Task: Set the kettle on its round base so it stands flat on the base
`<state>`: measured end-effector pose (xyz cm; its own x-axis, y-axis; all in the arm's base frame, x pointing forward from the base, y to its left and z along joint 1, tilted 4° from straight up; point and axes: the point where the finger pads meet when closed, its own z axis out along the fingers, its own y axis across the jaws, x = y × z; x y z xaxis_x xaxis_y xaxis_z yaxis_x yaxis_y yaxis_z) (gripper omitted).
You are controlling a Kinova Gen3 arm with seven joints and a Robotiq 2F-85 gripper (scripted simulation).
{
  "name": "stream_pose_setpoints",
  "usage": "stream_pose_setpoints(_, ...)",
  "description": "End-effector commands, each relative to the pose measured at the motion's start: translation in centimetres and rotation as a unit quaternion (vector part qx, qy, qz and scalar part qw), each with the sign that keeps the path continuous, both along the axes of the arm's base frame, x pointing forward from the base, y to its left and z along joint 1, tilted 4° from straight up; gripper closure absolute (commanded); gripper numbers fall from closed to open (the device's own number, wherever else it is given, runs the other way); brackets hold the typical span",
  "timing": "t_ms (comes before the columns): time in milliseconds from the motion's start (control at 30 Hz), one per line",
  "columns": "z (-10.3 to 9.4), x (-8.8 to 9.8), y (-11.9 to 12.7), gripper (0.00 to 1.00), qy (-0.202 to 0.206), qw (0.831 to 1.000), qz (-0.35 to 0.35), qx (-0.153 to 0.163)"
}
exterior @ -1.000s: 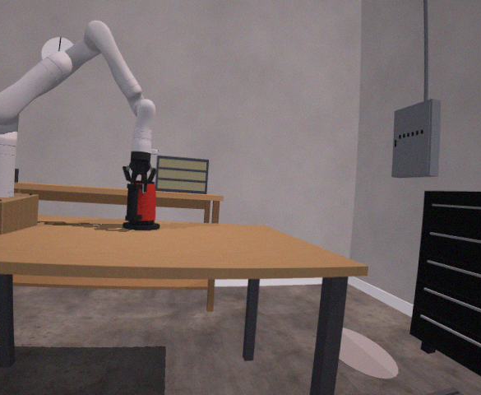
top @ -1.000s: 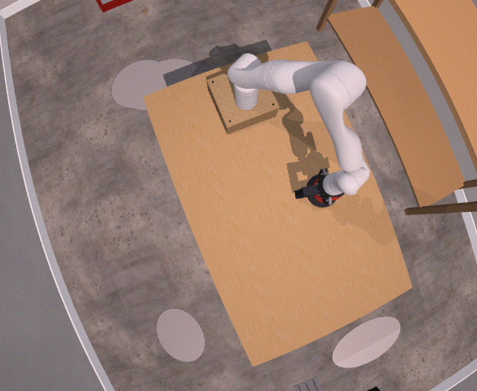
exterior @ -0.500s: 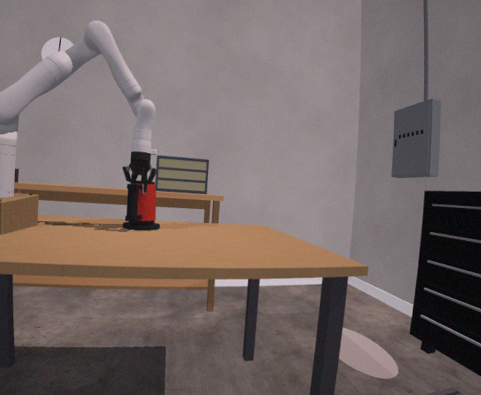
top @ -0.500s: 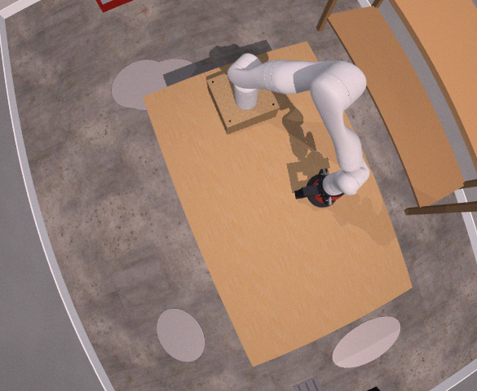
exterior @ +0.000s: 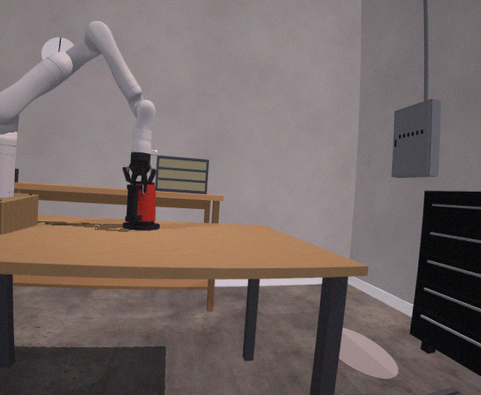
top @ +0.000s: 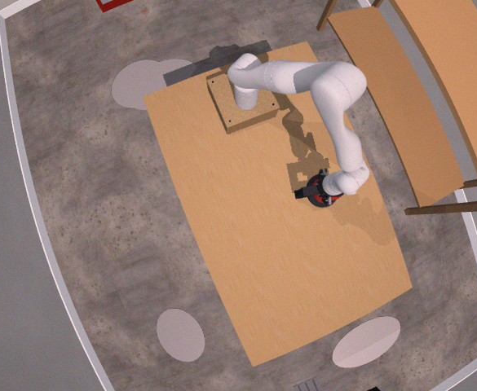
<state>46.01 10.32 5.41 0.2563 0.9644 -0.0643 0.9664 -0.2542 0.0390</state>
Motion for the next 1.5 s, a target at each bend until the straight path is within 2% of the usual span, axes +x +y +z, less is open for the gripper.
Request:
stream_pose_setpoints(0, 0.09, 0.06, 0.03, 1.0, -0.001, 1.0, 0.0, 0.0)
stream_pose_setpoints(767, -0.21, 0.07, 0.01, 1.0, -0.001, 1.0, 0.0, 0.0)
stream_pose_setpoints(800, -0.21, 0.07, 0.01, 0.2, -0.001, 1.0, 0.0, 0.0)
stream_pose_setpoints(1467, -0.21, 0.07, 0.01, 0.2, -0.001, 1.0, 0.0, 0.0)
